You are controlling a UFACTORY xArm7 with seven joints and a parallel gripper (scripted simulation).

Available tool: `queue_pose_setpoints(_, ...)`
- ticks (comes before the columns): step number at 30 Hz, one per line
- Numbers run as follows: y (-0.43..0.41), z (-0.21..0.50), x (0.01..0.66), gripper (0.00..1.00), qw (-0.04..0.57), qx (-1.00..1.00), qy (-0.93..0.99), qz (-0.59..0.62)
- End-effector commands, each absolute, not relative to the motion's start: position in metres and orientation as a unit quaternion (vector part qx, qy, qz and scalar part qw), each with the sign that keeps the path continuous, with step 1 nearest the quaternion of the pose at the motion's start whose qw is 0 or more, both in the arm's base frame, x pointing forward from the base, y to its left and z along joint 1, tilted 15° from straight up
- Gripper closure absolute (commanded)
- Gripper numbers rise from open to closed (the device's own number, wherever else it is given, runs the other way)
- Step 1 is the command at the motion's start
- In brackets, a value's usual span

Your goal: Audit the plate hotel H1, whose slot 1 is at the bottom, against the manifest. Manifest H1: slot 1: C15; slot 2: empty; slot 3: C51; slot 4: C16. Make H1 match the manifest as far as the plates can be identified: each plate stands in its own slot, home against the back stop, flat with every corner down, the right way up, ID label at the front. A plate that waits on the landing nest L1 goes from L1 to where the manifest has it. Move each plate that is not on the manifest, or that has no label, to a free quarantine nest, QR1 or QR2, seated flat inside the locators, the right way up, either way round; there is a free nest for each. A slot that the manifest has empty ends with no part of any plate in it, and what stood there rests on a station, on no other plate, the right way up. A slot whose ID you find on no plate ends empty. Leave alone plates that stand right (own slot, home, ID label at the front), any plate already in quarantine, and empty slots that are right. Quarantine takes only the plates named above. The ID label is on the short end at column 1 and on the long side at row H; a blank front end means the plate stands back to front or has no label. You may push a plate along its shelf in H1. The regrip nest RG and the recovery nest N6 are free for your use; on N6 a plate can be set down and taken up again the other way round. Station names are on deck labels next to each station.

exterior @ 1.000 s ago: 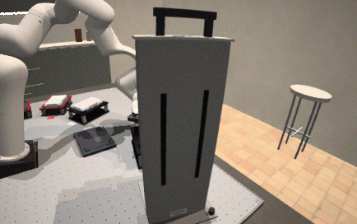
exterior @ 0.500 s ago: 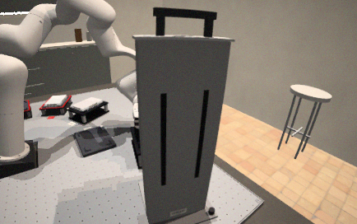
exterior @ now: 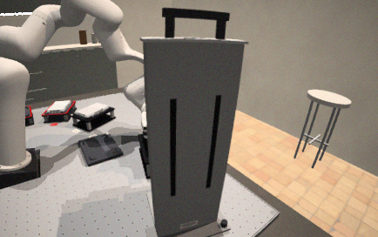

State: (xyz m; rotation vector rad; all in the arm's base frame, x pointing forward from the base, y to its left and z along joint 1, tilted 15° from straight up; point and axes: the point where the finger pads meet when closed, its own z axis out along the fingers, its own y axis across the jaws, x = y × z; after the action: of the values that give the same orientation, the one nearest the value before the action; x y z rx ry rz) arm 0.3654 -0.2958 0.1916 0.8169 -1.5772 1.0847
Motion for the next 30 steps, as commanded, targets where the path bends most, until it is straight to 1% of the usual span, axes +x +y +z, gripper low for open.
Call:
queue_pose_setpoints(1, -0.296, 0.193, 0.365, 1.00, 0.505, 0.337, -0.655, 0.450)
queue_pose_setpoints(30, -0.309, 0.192, 0.361, 1.00, 0.505, 0.337, -0.654, 0.450)
